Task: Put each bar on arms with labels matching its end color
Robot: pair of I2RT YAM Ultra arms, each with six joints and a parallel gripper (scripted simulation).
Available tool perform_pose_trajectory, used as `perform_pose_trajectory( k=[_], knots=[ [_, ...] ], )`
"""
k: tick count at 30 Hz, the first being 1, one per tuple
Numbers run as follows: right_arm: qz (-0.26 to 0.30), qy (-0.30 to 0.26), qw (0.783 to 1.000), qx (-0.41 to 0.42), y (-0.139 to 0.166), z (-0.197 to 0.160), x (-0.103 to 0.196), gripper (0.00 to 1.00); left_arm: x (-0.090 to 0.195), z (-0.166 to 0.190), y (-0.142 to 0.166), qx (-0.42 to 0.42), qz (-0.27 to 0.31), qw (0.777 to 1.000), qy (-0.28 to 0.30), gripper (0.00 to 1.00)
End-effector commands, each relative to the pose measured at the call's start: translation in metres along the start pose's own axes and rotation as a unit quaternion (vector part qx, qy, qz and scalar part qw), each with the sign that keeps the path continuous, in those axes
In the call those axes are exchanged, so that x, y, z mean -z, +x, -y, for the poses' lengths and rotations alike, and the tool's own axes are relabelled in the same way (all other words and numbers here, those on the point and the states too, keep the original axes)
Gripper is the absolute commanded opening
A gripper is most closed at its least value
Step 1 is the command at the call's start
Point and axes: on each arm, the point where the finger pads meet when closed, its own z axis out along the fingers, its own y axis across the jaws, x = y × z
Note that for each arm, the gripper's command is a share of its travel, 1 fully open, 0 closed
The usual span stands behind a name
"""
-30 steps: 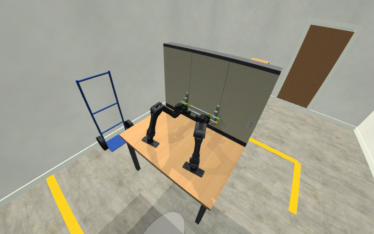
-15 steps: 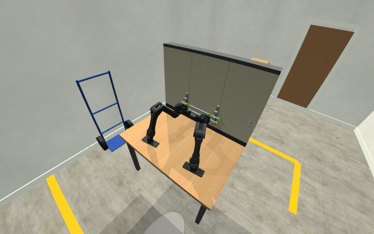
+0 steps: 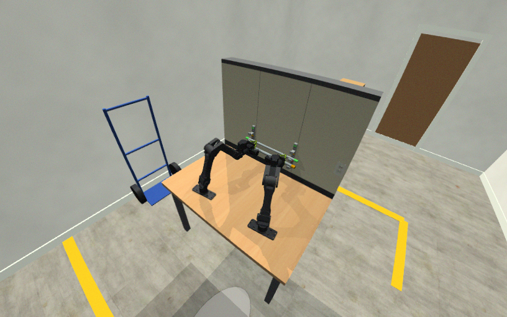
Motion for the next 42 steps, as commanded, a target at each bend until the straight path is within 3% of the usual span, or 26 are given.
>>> perform_pose_trajectory(
  k=[1, 42],
  knots=[
    [-0.001, -0.006, 1.0, 0.001, 0.001, 0.0, -0.009, 0.0, -0.007, 0.0, 0.003, 0.0, -0.001, 1.0, 0.008, 0.0],
    [-0.001, -0.005, 1.0, 0.001, 0.001, 0.024, -0.012, 0.0, -0.009, -0.024, 0.003, 0.0, -0.001, 1.0, 0.008, 0.0]
  ],
)
